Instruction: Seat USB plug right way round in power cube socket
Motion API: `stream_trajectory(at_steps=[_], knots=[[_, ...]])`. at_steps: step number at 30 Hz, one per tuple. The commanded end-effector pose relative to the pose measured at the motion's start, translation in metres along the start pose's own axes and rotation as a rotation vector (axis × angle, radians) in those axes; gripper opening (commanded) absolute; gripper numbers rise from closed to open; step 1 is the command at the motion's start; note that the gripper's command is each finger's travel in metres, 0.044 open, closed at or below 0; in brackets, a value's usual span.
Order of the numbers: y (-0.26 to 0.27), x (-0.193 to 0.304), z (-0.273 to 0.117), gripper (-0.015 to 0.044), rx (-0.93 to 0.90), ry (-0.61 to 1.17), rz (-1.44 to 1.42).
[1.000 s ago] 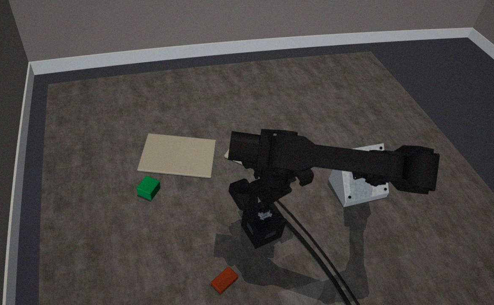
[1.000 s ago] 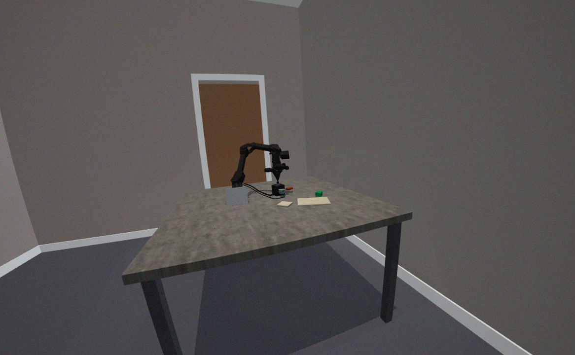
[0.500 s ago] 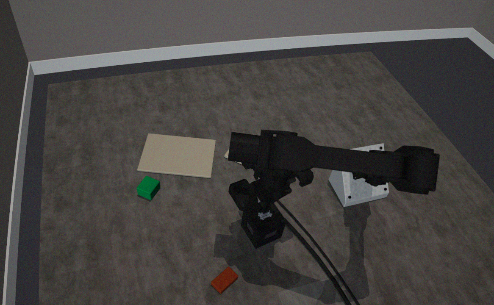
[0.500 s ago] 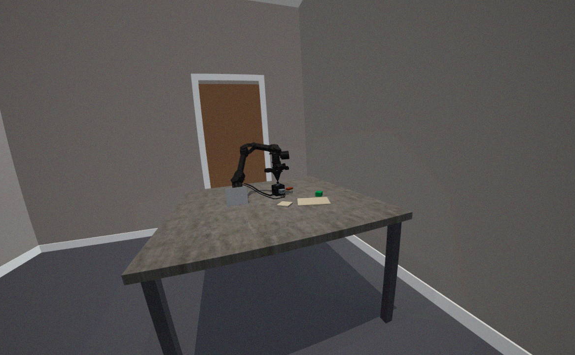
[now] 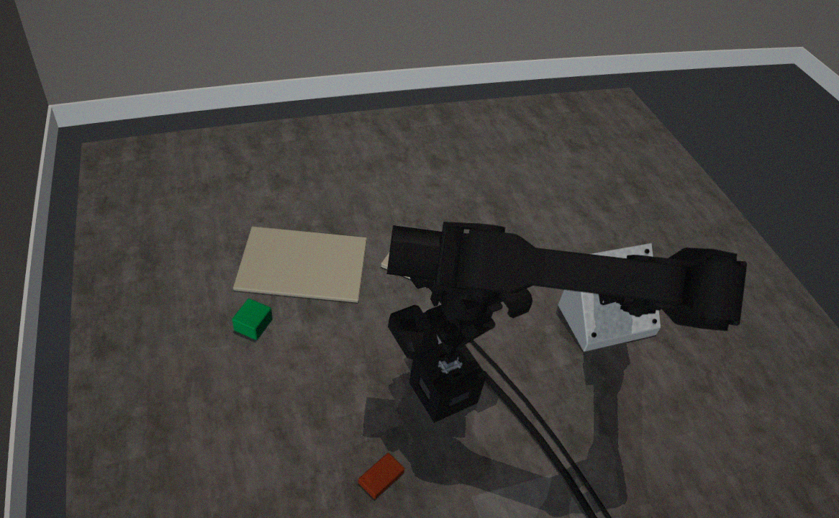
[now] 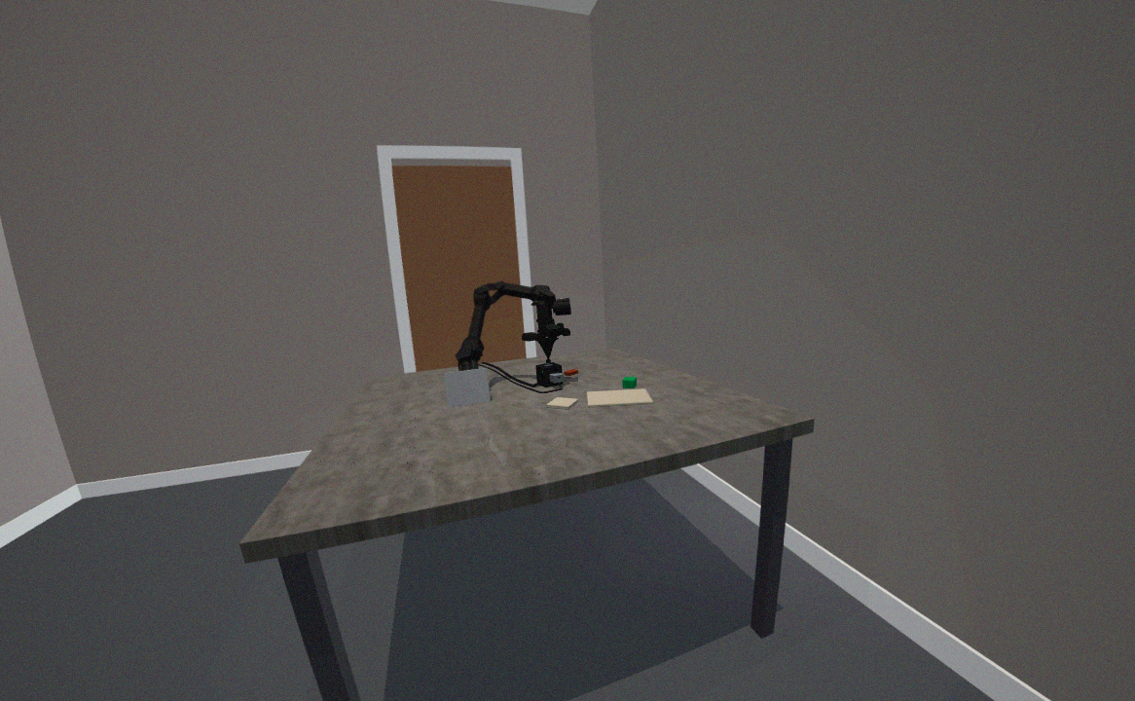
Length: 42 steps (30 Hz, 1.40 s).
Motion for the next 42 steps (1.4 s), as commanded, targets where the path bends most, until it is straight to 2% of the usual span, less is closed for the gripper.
stream_trajectory(at_steps=[1,42], knots=[[-0.0002,0.0001,0.0008,0.0,-0.001,0.0,0.005],[-0.0002,0.0003,0.0057,0.0,-0.001,0.0,0.005]])
Point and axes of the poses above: the point midway between the two fingers, 35 mm back from their tips, its own z axis out along the fingers, its own y axis across the jaws, x = y × z, the point moved 3 cm from there along -z, back along the fingers, and after that the axes turned 12 degrees about -z, right-handed, at the moved point
